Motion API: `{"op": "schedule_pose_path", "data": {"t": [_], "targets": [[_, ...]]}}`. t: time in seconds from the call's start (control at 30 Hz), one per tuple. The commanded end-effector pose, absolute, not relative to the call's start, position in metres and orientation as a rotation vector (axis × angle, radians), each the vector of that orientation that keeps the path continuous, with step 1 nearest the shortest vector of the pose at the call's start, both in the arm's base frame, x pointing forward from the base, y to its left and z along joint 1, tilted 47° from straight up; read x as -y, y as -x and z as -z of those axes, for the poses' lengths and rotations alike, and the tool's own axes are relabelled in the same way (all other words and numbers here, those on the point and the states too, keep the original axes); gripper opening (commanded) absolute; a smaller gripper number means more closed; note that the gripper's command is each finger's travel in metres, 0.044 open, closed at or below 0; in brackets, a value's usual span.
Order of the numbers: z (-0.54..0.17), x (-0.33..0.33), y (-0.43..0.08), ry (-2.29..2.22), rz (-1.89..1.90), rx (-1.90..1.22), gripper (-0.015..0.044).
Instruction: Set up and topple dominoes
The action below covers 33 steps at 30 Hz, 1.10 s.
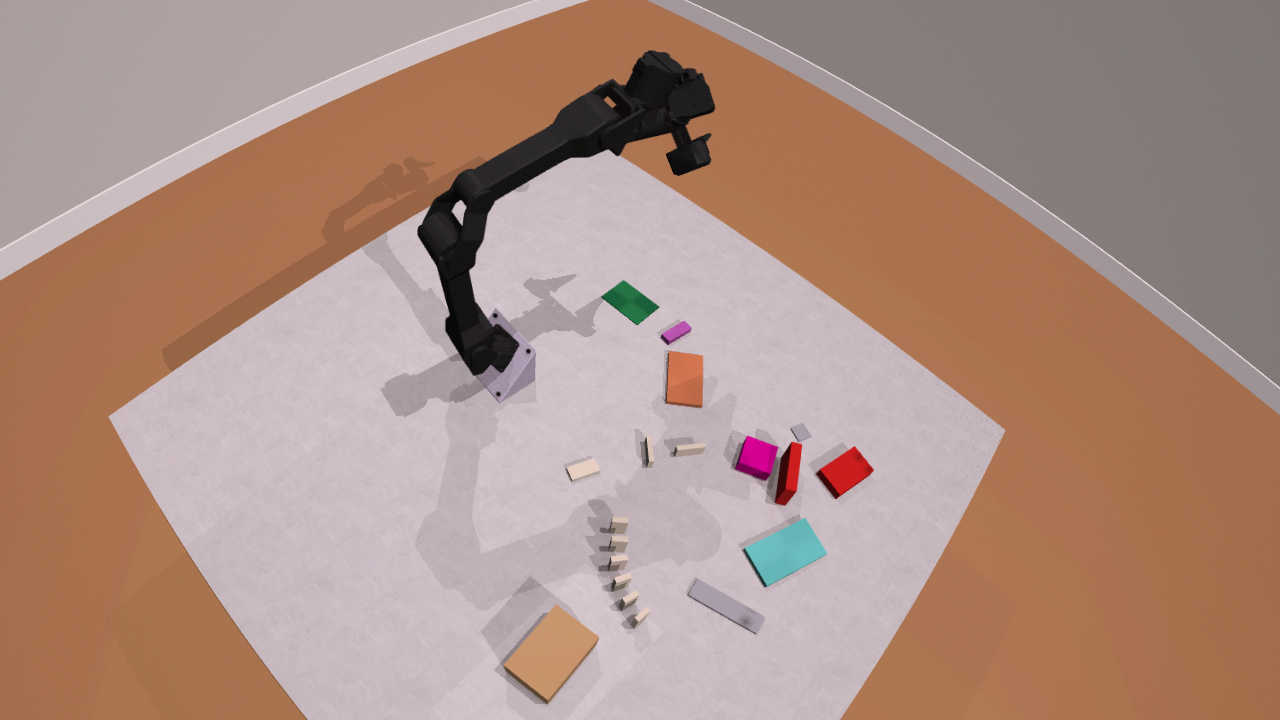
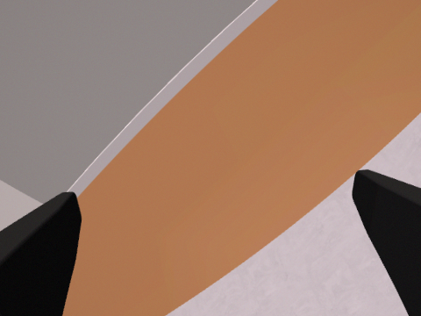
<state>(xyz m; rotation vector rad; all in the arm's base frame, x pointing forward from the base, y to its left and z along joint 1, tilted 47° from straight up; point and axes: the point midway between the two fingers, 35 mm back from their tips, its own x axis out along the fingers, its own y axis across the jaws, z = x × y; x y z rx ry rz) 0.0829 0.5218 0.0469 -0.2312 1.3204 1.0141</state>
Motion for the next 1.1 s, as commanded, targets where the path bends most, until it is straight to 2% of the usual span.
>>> {"op": "schedule_pose_path", "data": {"t": [0.0, 0.27, 0.53, 0.73, 0.97, 1.07], "targets": [[-0.037, -0.49, -0.126, 0.328, -0.921, -1.285, 0.044], [-0.016, -0.386, -0.222, 0.61, -0.678, -1.265, 0.044], [-0.01, -0.258, -0.28, 0.928, -0.474, -1.356, 0.044], [-0.017, -0.156, -0.295, 1.177, -0.371, -1.504, 0.044], [-0.037, -0.045, -0.283, 1.453, -0.345, -1.757, 0.044], [-0.042, -0.024, -0.275, 1.503, -0.356, -1.817, 0.044]]}}
